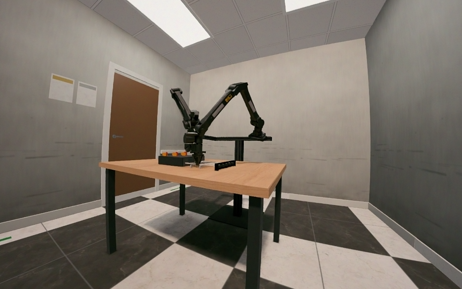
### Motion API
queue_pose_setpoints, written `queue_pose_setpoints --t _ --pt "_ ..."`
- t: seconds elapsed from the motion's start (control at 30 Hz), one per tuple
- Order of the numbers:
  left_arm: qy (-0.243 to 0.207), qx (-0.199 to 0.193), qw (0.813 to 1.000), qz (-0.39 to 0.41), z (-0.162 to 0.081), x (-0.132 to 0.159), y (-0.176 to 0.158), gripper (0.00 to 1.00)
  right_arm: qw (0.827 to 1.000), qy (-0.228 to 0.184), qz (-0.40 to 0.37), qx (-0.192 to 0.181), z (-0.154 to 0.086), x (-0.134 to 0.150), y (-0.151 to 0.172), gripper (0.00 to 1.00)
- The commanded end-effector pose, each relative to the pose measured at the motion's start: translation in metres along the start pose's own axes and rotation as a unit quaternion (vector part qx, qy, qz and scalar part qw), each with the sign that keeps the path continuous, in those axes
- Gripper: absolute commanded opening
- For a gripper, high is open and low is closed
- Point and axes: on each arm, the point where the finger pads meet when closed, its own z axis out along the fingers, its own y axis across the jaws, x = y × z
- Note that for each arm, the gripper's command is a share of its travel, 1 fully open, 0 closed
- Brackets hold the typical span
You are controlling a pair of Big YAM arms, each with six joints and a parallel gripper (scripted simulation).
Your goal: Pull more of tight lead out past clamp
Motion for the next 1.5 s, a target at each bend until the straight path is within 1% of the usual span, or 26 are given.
queue_pose_setpoints --t 0.0,0.07,0.23,0.27,0.5,0.53,0.63,0.97,1.0,1.07,1.1,1.4,1.47 --pt "-0.005 -0.009 1.0 0.001 -0.004 -0.001 0.011 0.06 1.0 -0.01 0.001 0.004 0.001 -0.009 -0.003 1.0" --pt "-0.007 -0.012 1.0 0.0 -0.005 -0.001 0.011 0.06 1.0 -0.01 0.001 0.004 0.001 -0.009 -0.003 1.0" --pt "-0.007 -0.011 1.0 0.0 -0.005 -0.001 0.011 0.0 1.0 -0.01 0.001 0.004 0.001 -0.009 -0.003 1.0" --pt "-0.009 -0.017 1.0 -0.001 -0.011 -0.001 0.014 0.0 1.0 -0.01 0.001 0.004 0.001 -0.009 -0.003 1.0" --pt "-0.01 -0.017 1.0 0.0 -0.012 -0.003 0.014 0.0 1.0 -0.01 0.001 0.004 0.001 -0.009 -0.003 1.0" --pt "-0.016 -0.027 1.0 -0.001 -0.022 -0.008 0.022 0.0 1.0 -0.01 0.001 0.004 0.001 -0.009 -0.003 1.0" --pt "-0.018 -0.026 0.999 0.001 -0.03 -0.015 0.018 0.0 1.0 -0.01 0.001 0.004 0.001 -0.009 -0.003 1.0" --pt "-0.013 -0.018 1.0 -0.001 -0.049 -0.011 0.011 0.0 1.0 -0.01 0.001 0.004 0.001 -0.009 -0.003 1.0" --pt "-0.011 -0.014 1.0 0.0 -0.046 -0.011 0.007 0.0 1.0 -0.01 0.001 0.004 0.001 -0.009 -0.003 1.0" --pt "-0.011 -0.014 1.0 0.0 -0.046 -0.011 0.007 0.0 1.0 -0.01 0.001 0.004 0.001 -0.009 -0.003 1.0" --pt "-0.007 -0.008 1.0 0.002 -0.039 -0.011 0.002 0.0 1.0 -0.01 0.001 0.004 0.001 -0.009 -0.003 1.0" --pt "-0.008 -0.01 1.0 0.001 -0.039 -0.011 0.002 0.0 1.0 -0.01 0.001 0.004 0.001 -0.009 -0.003 1.0" --pt "-0.008 -0.01 1.0 0.001 -0.039 -0.011 0.002 0.23 1.0 -0.01 0.001 0.004 0.001 -0.009 -0.003 1.0"
